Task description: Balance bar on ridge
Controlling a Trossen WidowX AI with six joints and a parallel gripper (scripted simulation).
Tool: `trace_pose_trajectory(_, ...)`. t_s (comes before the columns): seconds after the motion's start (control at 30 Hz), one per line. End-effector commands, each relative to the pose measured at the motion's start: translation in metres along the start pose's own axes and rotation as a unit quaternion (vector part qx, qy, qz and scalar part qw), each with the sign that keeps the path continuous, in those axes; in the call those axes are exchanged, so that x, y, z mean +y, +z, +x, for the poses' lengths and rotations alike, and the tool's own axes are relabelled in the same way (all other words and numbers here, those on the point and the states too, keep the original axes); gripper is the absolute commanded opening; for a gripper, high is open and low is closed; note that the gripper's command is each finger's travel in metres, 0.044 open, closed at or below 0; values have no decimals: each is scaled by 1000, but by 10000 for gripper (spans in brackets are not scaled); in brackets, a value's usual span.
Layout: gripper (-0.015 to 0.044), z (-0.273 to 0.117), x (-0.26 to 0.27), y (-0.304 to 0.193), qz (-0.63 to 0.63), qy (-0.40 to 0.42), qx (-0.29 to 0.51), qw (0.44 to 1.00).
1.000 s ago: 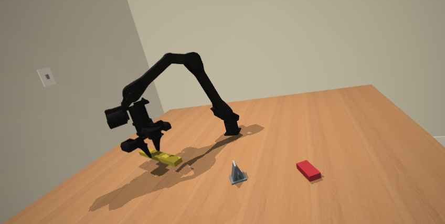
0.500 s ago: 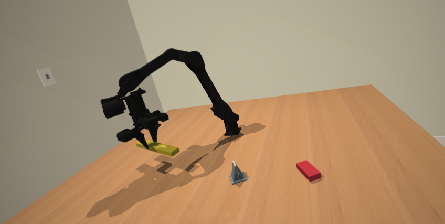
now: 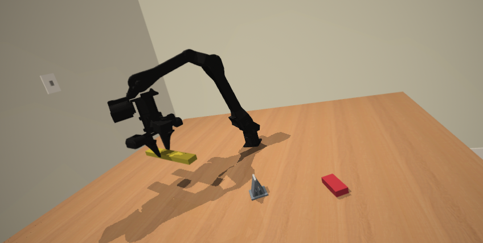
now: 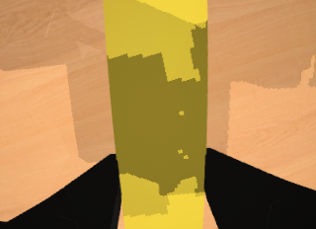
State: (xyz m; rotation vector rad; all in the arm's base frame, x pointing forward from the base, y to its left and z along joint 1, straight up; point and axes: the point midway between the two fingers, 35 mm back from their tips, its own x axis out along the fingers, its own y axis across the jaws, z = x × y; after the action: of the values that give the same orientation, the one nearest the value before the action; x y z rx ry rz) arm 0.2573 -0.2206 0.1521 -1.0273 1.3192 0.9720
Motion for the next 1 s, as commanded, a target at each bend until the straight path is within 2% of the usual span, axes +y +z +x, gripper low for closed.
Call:
trace_pose_trajectory(0.0, 0, -1, -4, 14, -16, -1, 0, 1000)
trace_pose_trajectory(0.97, 0, -3, -22, 128, -156, -3, -5, 988)
